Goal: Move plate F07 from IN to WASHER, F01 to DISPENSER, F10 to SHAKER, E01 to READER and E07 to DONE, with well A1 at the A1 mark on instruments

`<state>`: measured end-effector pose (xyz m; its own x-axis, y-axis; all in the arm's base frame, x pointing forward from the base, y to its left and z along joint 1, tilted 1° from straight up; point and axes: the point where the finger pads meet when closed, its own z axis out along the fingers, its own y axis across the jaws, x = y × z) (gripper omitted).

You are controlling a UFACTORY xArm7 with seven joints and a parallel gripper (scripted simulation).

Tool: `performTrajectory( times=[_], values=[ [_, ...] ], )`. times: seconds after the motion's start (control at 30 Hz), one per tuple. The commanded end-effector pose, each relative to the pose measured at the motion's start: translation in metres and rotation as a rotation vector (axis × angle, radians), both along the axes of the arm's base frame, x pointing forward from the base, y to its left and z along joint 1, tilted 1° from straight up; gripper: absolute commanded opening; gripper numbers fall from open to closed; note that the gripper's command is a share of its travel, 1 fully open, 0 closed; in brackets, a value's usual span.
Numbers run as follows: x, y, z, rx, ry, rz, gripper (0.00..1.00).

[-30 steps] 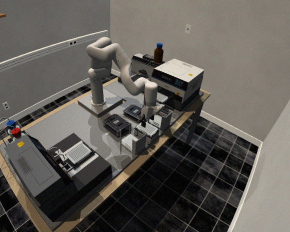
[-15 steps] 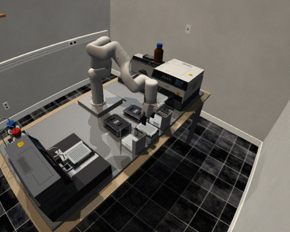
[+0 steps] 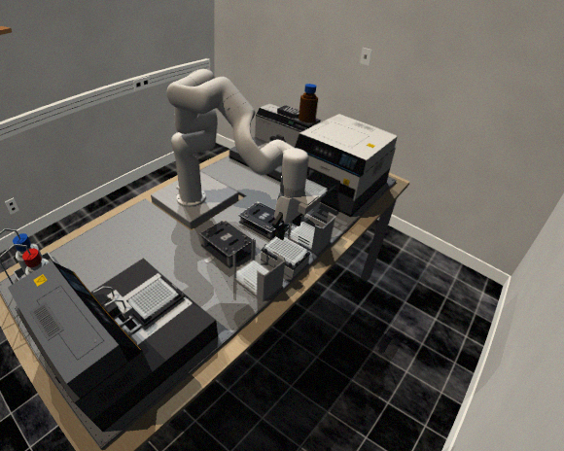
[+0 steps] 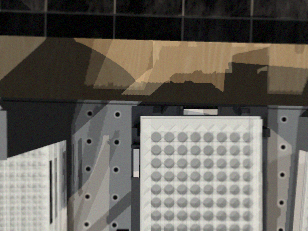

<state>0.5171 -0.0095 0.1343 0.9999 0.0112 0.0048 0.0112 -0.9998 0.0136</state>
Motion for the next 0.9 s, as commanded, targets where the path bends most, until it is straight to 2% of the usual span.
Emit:
performTrajectory(
  times=[0.0, 0.87],
  values=[
    [0.001, 0.000, 0.005, 0.000, -0.004, 0.000, 1.00],
    [0.001, 0.001, 0.037, 0.000, -0.004, 0.000, 1.00]
  ],
)
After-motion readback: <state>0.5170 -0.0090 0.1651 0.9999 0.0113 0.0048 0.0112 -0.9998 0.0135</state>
